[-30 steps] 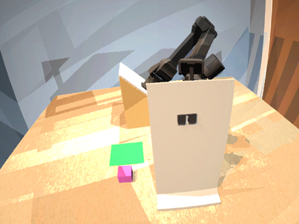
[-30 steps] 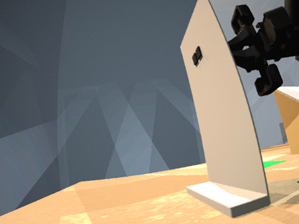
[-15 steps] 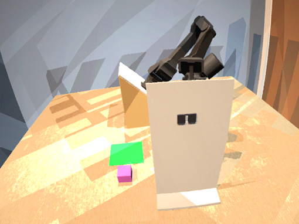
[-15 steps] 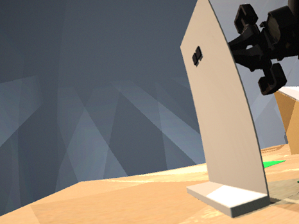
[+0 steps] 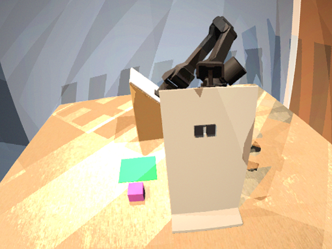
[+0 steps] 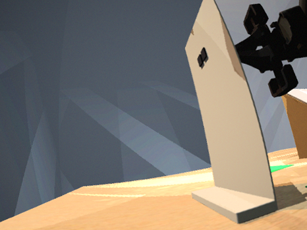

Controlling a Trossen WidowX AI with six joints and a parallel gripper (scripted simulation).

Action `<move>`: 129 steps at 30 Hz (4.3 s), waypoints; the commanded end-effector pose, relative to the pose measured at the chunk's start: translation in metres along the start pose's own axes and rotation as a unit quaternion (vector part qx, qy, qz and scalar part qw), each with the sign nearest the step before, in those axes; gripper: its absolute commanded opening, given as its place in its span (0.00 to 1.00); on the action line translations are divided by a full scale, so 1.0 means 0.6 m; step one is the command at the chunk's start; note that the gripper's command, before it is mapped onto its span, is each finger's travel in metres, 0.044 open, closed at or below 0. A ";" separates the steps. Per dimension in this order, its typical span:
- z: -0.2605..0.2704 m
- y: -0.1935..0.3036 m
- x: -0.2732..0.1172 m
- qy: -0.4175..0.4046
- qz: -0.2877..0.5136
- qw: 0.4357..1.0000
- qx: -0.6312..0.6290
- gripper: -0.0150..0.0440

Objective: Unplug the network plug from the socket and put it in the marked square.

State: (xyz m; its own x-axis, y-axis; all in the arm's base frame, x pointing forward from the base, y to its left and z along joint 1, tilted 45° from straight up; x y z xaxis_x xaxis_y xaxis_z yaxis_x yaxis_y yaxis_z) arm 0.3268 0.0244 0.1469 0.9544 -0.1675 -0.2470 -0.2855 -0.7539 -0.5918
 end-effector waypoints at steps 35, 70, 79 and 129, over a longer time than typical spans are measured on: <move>0.001 0.003 -0.032 -0.001 0.003 1.000 0.001 0.25; 0.002 0.005 -0.058 -0.001 0.003 1.000 0.001 0.25; 0.000 0.003 -0.061 -0.001 0.001 1.000 0.000 0.25; -0.014 0.145 -0.037 -0.161 0.051 0.983 -0.075 0.25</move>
State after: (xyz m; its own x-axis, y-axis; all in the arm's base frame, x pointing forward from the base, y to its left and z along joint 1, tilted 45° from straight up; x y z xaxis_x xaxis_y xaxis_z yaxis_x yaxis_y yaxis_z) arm 0.2824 -0.0390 0.1189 0.8581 -0.0726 -0.5084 -0.3376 -0.8257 -0.4519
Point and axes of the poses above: the point midway between the two fingers, 35 mm back from their tips, its own x axis out along the fingers, its own z axis across the jaws, y = z × x, the point moved 6 cm from there along -x, back along the fingers, and after that the axes turned 5 degrees about -x, right-handed, at the moved point
